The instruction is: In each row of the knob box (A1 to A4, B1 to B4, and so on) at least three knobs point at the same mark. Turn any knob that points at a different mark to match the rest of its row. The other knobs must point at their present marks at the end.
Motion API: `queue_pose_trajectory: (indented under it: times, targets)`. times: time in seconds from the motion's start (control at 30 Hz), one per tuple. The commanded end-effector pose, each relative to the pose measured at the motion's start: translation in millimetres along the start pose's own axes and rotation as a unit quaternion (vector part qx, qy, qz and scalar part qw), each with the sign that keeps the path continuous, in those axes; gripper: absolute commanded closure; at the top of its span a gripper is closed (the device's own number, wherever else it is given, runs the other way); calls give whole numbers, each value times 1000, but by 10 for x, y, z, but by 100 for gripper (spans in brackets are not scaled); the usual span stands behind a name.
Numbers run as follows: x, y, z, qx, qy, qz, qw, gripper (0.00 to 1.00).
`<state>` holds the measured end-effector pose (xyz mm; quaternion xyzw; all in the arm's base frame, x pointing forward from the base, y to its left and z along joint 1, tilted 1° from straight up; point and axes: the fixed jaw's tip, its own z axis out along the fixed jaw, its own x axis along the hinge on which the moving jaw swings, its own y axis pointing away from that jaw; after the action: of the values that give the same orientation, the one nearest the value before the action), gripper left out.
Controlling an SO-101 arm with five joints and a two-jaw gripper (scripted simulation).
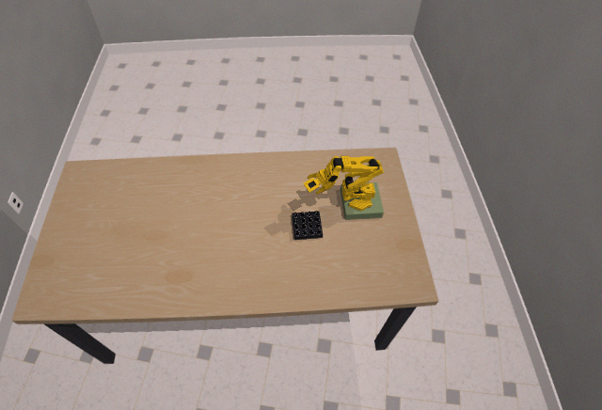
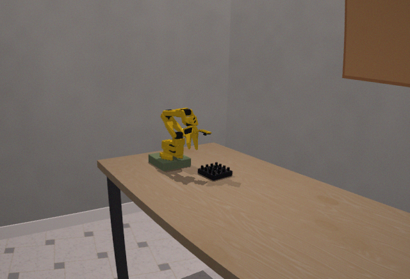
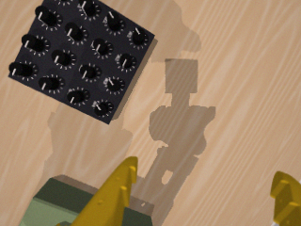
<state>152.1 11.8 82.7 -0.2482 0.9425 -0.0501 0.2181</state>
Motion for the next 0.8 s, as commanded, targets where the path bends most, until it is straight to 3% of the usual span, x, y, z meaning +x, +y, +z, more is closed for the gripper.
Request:
queue_pose_trajectory:
  times: [0.0,0.4,0.77]
  targets:
    - [-36,124,11,-18,-5,15,1000,60]
    - [-141,433,-23,-62,-16,46,997,60]
    - [-160,522,-37,-75,-17,55,996,60]
